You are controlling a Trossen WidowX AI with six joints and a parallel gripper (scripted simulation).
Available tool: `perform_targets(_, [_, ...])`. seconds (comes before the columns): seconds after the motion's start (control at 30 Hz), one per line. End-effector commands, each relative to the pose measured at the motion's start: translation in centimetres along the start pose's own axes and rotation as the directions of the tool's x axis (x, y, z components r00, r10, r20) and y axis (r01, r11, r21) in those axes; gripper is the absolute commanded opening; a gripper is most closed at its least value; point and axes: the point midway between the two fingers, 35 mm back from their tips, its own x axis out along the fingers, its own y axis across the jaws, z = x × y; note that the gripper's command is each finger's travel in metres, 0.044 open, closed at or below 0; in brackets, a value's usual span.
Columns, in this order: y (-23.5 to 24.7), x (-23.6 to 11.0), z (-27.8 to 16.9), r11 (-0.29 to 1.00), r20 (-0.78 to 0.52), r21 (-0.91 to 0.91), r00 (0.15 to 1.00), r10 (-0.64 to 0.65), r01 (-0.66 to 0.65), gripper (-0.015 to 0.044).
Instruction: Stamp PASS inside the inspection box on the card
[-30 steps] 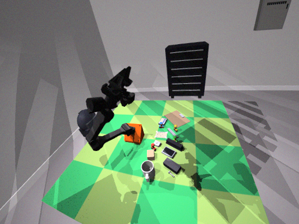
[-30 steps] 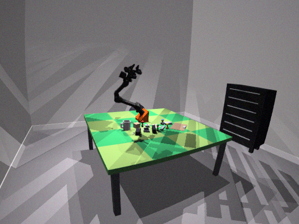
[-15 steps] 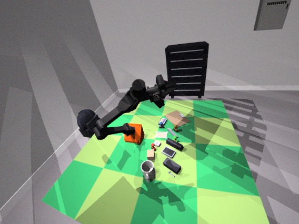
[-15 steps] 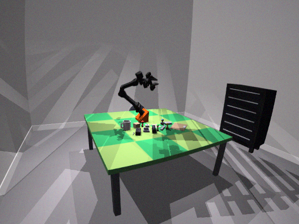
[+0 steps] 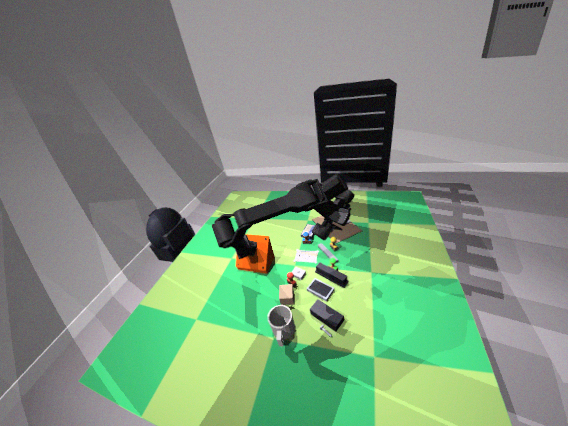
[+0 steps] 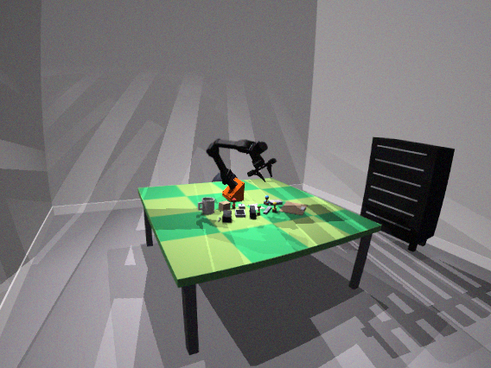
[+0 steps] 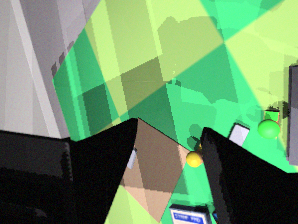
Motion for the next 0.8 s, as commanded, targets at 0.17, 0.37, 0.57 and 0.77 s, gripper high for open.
perform_targets(0.17, [-8.5, 7.6, -3.1, 0.730, -0.129, -0.596, 0.857, -0.500, 0.336, 0.0212])
perform_targets(0.37, [-10.0, 8.5, -3.5, 0.646, -0.140, -0.685, 0.810, -0.570, 0.336, 0.0212])
perform_targets(0.57, [-10.1, 8.9, -3.5, 0.646, -0.140, -0.685, 0.810, -0.570, 0.336, 0.0212])
perform_targets(0.77, [-10.6, 9.7, -3.5, 0.647, -0.140, -0.685, 0.810, -0.569, 0.336, 0.0212])
